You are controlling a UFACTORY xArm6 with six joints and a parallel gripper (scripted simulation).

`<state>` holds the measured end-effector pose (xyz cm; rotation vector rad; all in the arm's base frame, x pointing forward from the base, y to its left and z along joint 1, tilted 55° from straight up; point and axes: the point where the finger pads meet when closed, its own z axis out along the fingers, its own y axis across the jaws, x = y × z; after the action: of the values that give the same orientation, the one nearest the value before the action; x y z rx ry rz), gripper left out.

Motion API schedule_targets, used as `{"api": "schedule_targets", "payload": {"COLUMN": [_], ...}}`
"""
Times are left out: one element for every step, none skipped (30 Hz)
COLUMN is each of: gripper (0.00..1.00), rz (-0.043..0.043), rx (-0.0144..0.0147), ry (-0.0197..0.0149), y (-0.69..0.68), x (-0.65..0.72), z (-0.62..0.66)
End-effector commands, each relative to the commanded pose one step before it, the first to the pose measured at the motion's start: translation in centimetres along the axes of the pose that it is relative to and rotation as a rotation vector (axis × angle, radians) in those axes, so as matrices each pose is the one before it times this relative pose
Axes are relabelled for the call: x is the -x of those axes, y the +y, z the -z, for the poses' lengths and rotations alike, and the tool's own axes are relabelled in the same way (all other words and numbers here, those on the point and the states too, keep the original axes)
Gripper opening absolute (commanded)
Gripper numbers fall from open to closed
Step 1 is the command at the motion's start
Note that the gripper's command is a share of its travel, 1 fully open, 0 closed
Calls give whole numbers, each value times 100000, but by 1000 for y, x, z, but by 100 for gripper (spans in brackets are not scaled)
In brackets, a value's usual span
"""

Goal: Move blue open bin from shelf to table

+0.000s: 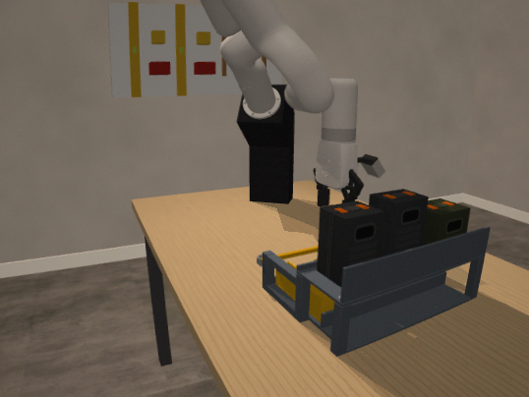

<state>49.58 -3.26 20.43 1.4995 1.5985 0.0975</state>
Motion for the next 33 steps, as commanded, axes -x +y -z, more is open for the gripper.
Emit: {"api": "schedule_targets", "payload": {"gripper": [100,100,100,100,100,100,100,100,100,100,100,100,100,100,100,100,100,100,100,100,100,100,100,100,100,100,100,100,100,100,100,100,100], "rz": [-39,0,0,0,0,0,4,-1,-1,-1,-1,0,0,0,0,0,0,0,0,0,0,0,0,2,-1,-1,-1,-1,0,0,0,0,0], "rx": [184,0,0,0,0,0,-8,2,2,2,2,0,0,0,0,0,0,0,0,0,0,0,0,-4,1,1,1,1,0,0,0,0,0], "ry": [63,0,0,0,0,0,-1,0,0,0,0,0,0,0,0,0,0,0,0,0,0,0,0,-1,0,0,0,0,0,0,0,0,0], "y": [83,0,0,0,0,0,-2,3,3,3,3,0,0,0,0,0,0,0,0,0,0,0,0,-1,1,1,1,1,0,0,0,0,0], "x": [-9,0,0,0,0,0,0,0,0,0,0,0,0,0,0,0,0,0,0,0,0,0,0,0,0,0,0,0,0,0,0,0,0], "z": [59,0,0,0,0,0,48,52,52,52,52,0,0,0,0,0,0,0,0,0,0,0,0,24,26,26,26,26,0,0,0,0,0]}}
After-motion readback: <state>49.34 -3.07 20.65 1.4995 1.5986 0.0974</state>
